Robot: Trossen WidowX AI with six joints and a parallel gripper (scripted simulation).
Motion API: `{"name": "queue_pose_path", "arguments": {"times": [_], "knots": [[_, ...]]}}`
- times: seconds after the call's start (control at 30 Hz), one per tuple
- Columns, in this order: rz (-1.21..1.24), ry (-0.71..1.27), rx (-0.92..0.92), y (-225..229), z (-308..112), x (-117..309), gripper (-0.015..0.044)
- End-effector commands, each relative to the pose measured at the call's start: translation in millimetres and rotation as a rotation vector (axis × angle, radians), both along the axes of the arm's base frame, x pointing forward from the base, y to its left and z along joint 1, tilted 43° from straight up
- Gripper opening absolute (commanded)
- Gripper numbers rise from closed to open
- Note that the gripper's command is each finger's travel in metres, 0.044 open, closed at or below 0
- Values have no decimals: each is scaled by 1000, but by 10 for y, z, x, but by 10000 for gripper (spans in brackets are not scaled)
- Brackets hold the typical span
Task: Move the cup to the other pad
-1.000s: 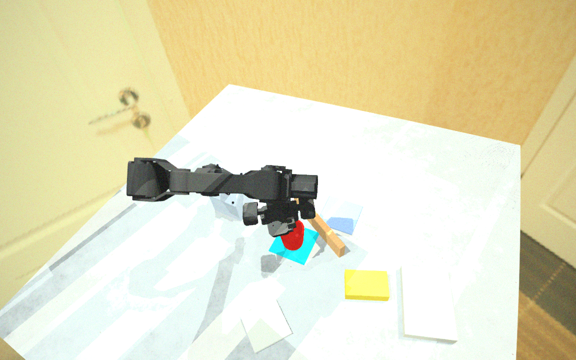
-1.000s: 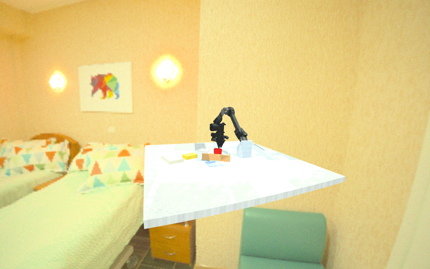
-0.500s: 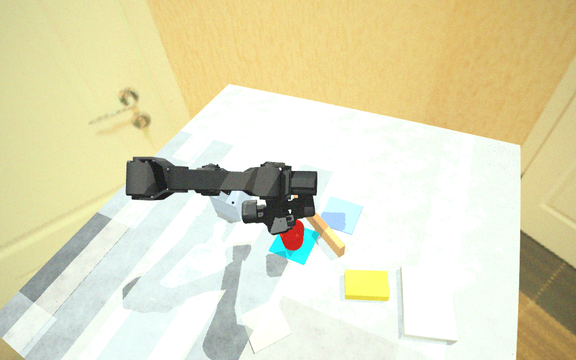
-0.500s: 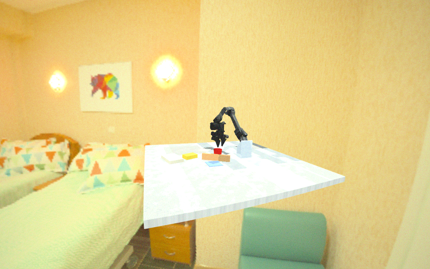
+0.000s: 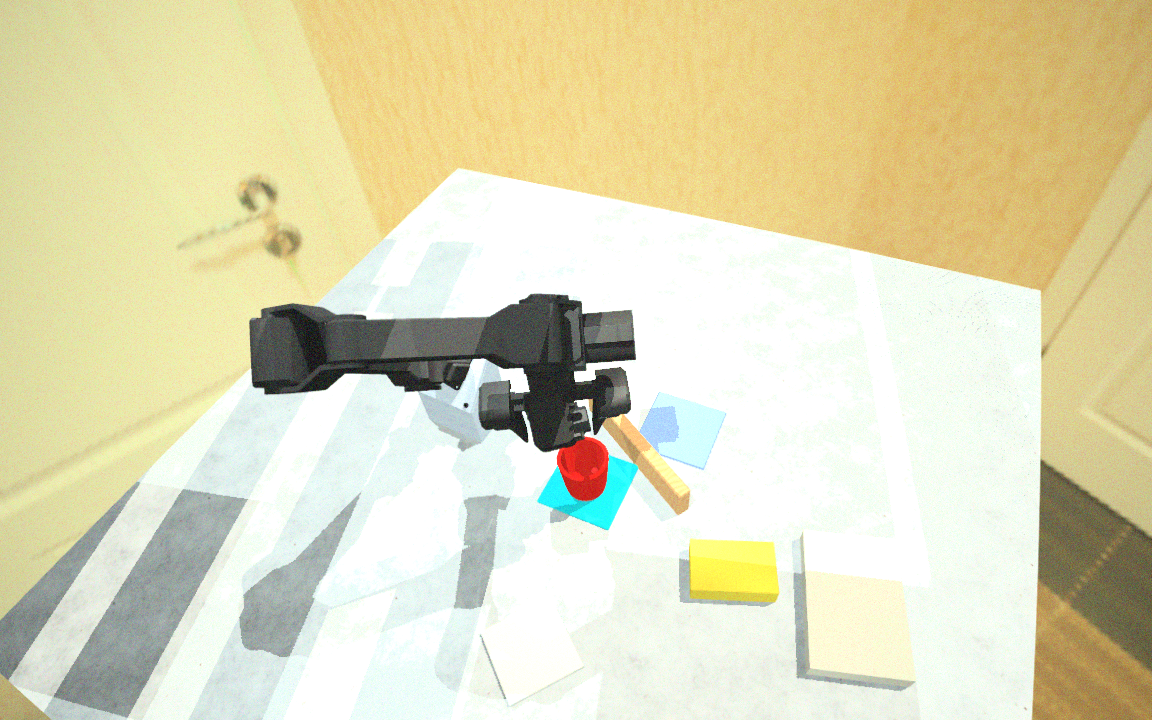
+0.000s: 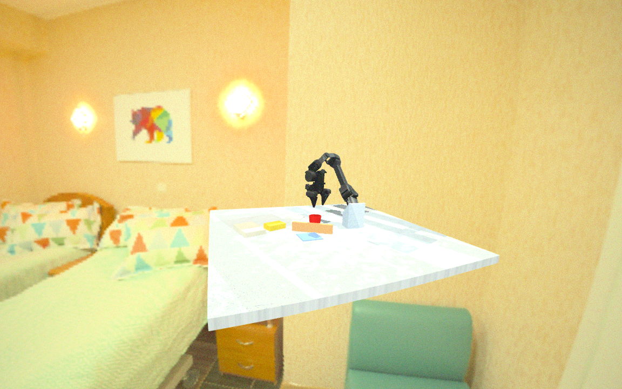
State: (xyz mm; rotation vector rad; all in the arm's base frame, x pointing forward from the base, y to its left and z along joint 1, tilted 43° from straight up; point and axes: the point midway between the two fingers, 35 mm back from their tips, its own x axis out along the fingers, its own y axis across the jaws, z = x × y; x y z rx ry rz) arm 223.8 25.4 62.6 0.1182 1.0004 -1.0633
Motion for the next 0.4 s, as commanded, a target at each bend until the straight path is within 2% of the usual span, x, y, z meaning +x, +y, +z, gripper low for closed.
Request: {"name": "queue_pose_path", "arguments": {"times": [0.0,0.37], "knots": [[-8,-5,7,88,93,-8,440],[0,-4,1,144,152,-23,440]]}}
